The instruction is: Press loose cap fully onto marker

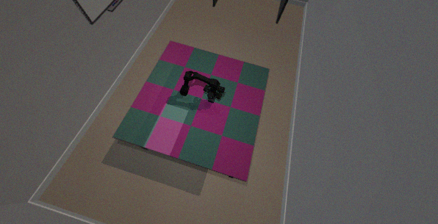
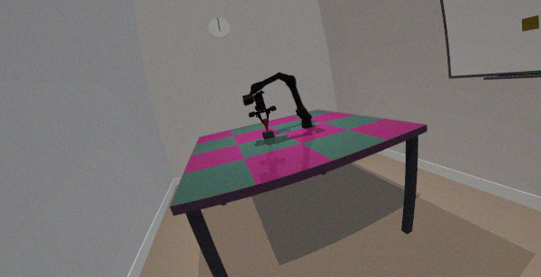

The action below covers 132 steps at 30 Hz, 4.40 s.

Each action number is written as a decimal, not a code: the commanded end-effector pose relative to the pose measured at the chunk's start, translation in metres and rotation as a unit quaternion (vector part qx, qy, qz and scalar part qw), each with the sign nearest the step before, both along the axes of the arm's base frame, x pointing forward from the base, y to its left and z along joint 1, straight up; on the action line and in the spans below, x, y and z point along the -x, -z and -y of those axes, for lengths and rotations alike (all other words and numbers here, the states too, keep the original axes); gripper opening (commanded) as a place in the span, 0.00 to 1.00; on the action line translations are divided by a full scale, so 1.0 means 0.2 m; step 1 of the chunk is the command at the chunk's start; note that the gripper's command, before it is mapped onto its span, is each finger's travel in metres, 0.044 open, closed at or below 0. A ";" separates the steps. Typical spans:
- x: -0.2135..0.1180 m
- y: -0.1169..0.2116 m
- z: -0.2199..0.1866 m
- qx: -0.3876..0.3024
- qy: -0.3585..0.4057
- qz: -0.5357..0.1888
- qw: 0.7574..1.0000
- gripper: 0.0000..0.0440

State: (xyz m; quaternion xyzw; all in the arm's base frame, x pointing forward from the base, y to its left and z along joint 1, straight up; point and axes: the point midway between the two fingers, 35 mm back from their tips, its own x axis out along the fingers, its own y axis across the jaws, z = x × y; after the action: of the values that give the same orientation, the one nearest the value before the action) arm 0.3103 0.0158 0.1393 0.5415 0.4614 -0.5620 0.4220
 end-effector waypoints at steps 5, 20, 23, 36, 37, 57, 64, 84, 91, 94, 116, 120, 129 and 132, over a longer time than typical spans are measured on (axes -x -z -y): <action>0.03 0.12 0.00 -0.007 -0.015 -0.024 1.000 0.03; 0.04 0.22 0.00 -0.006 -0.046 -0.032 0.998 0.06; 0.04 0.22 0.00 -0.006 -0.046 -0.032 0.998 0.06; 0.04 0.23 0.00 -0.005 -0.051 -0.032 0.998 0.15; 0.06 0.24 0.00 -0.006 -0.052 -0.037 0.998 0.16; 0.06 0.26 0.02 0.001 -0.076 -0.035 0.996 0.21; 0.06 0.26 0.02 0.001 -0.078 -0.035 0.996 0.23; 0.06 0.26 0.03 0.002 -0.083 -0.035 0.996 0.29; 0.06 0.26 0.03 0.002 -0.085 -0.034 0.996 0.31; 0.06 0.26 0.03 0.003 -0.090 -0.034 0.995 0.31; 0.10 0.20 0.02 -0.008 -0.105 -0.007 0.994 1.00; 0.09 0.12 0.02 -0.005 -0.106 0.010 0.994 1.00; 0.09 -0.01 0.03 -0.001 -0.110 0.038 0.993 1.00; 0.09 -0.04 0.03 0.000 -0.112 0.046 0.993 1.00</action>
State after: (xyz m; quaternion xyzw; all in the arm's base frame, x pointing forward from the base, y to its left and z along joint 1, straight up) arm 0.2922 0.0104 0.1414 0.5102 0.5022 -0.4906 0.4968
